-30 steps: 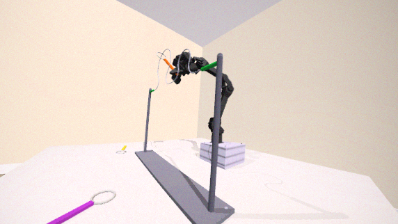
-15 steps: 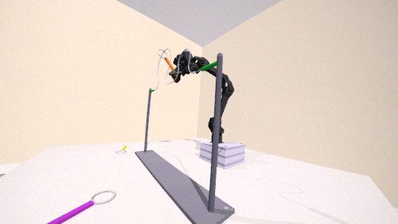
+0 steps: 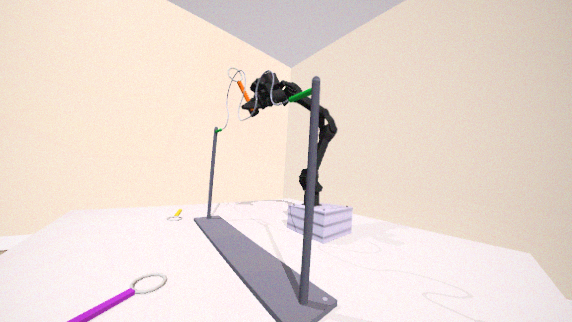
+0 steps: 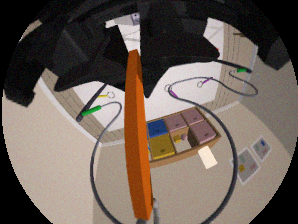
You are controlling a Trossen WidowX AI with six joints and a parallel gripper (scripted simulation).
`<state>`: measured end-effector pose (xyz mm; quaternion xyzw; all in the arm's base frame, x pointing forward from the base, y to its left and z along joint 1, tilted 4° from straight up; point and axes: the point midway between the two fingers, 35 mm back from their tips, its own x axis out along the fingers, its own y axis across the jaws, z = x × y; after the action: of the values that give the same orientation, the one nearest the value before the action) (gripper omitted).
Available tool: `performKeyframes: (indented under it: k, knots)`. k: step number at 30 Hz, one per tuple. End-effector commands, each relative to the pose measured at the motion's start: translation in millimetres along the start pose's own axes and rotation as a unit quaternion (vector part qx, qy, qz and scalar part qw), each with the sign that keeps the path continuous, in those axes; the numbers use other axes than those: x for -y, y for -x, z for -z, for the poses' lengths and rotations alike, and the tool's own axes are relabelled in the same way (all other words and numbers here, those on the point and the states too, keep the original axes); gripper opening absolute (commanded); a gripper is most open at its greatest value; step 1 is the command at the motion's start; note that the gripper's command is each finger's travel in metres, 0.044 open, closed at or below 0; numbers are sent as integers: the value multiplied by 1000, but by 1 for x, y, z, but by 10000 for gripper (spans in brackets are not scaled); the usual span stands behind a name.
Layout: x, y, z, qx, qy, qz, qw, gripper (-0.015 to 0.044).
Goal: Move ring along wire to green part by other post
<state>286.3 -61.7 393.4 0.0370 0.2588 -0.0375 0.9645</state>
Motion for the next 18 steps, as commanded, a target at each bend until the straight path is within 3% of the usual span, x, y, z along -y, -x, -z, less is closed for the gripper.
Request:
performKeyframes:
  k: [1, 18]
  knots:
    - [1, 0, 0, 4, 21, 10, 1000, -150]
    - [7, 0, -1, 17, 111, 63, 992, -150]
